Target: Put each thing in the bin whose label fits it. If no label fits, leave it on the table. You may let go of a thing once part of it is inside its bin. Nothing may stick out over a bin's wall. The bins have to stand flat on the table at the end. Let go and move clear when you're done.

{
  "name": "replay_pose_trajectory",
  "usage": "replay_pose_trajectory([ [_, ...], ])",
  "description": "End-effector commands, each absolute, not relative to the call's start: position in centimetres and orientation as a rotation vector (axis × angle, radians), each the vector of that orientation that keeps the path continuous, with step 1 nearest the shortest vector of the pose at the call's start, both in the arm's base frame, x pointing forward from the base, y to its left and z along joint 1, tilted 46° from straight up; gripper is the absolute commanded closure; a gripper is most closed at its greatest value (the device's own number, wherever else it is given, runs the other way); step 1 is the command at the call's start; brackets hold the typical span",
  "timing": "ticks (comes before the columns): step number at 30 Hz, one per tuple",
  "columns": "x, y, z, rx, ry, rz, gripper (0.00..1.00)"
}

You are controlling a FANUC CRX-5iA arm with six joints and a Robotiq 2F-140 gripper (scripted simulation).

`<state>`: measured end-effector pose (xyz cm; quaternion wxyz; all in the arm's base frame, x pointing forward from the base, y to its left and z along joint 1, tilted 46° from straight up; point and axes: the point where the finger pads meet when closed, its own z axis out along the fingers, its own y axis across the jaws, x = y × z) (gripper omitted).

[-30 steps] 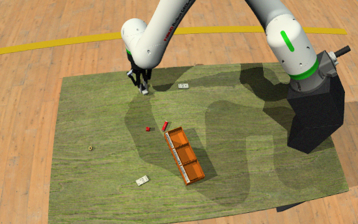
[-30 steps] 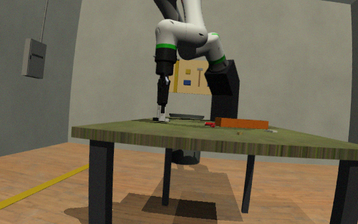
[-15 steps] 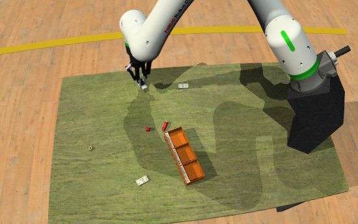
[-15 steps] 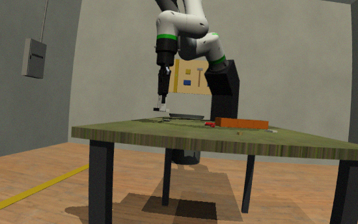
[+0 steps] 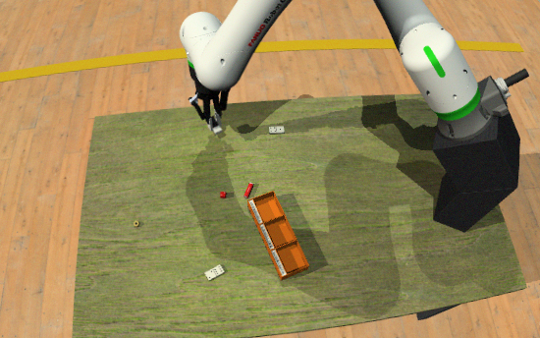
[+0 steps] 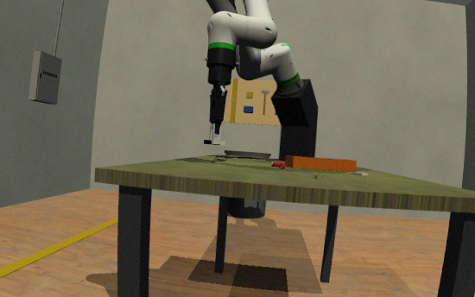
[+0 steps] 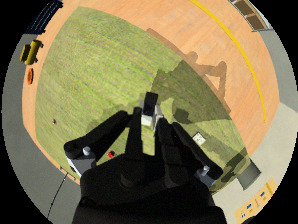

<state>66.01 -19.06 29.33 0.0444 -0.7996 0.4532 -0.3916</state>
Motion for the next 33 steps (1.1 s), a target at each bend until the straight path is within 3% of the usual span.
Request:
replay_pose_trajectory([
  [1,66.0,-19.1,29.3,-2.443,1.385,-1.197,0.8],
  [33,60.9,-6.7,19.2,-2.443,1.385,-1.197,0.8],
])
